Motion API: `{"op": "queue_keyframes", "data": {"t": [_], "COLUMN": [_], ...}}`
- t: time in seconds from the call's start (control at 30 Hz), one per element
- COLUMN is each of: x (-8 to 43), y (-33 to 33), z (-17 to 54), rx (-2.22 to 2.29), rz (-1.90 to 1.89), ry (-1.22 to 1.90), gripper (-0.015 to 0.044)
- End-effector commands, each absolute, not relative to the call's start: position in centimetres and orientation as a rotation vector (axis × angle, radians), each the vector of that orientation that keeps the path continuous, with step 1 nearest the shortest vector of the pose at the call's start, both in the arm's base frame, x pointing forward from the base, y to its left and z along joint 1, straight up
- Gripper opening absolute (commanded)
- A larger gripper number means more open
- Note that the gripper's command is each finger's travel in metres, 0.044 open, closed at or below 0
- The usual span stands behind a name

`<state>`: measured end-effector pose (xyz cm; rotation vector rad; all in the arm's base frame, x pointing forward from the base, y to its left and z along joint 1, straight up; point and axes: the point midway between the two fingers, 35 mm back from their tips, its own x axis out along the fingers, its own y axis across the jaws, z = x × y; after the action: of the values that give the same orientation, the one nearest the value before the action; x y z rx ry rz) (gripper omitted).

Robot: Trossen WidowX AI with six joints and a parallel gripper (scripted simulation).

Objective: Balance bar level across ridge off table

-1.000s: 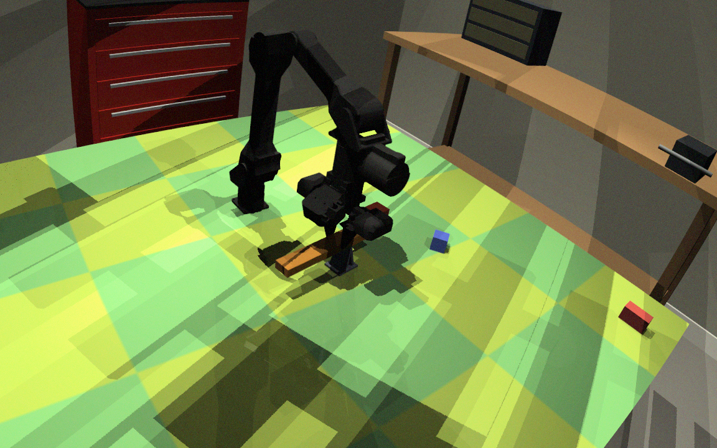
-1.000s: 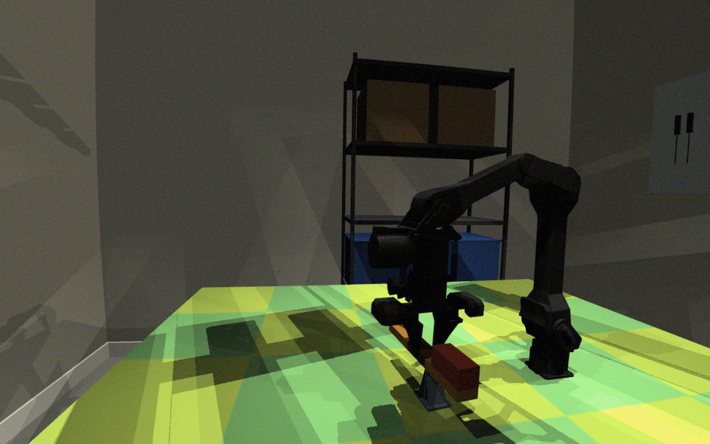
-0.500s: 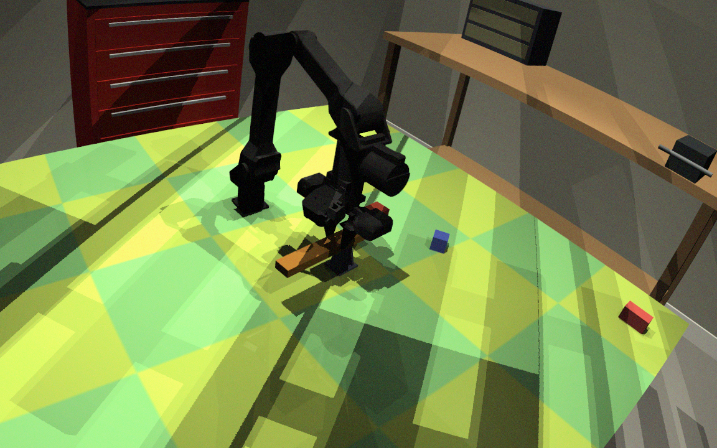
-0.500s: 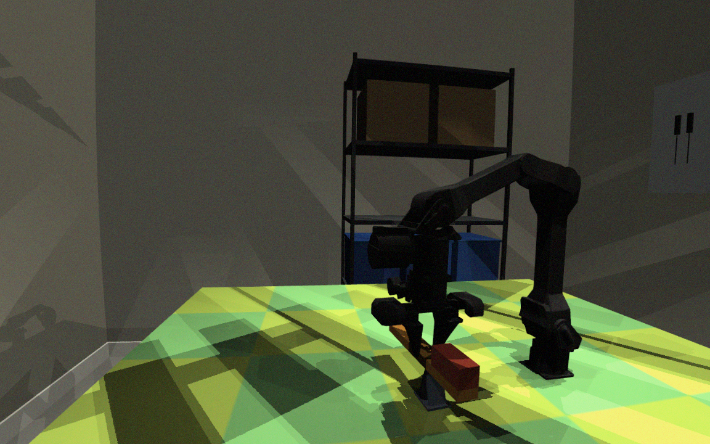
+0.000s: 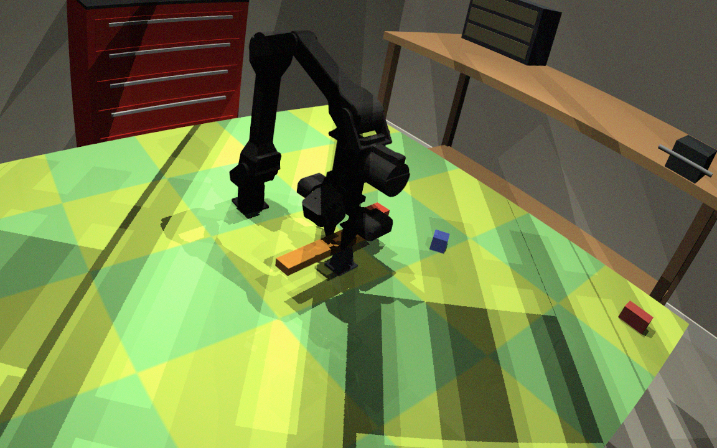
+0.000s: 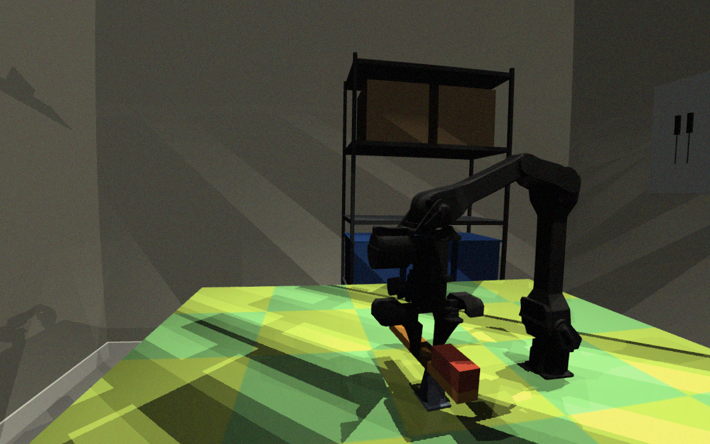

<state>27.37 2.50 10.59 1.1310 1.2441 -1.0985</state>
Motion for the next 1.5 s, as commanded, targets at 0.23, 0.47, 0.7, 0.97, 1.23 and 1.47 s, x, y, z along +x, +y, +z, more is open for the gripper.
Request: {"op": "queue_keyframes", "data": {"t": [0.23,0.47,0.7,0.97,1.23,1.47], "x": [27.35,27.35,27.35,27.35,27.35,27.35], "y": [2.50,2.50,2.50,2.50,2.50,2.50], "z": [10.58,10.58,10.58,10.58,10.58,10.58], "rx": [1.130,1.130,1.130,1.130,1.130,1.130], "rz": [-1.099,-1.099,-1.099,-1.099,-1.099,-1.099], "ry": [1.245,1.245,1.245,1.245,1.245,1.245], "gripper": [0.0171,0.0172,0.0185,0.0185,0.0316,0.0440]}}
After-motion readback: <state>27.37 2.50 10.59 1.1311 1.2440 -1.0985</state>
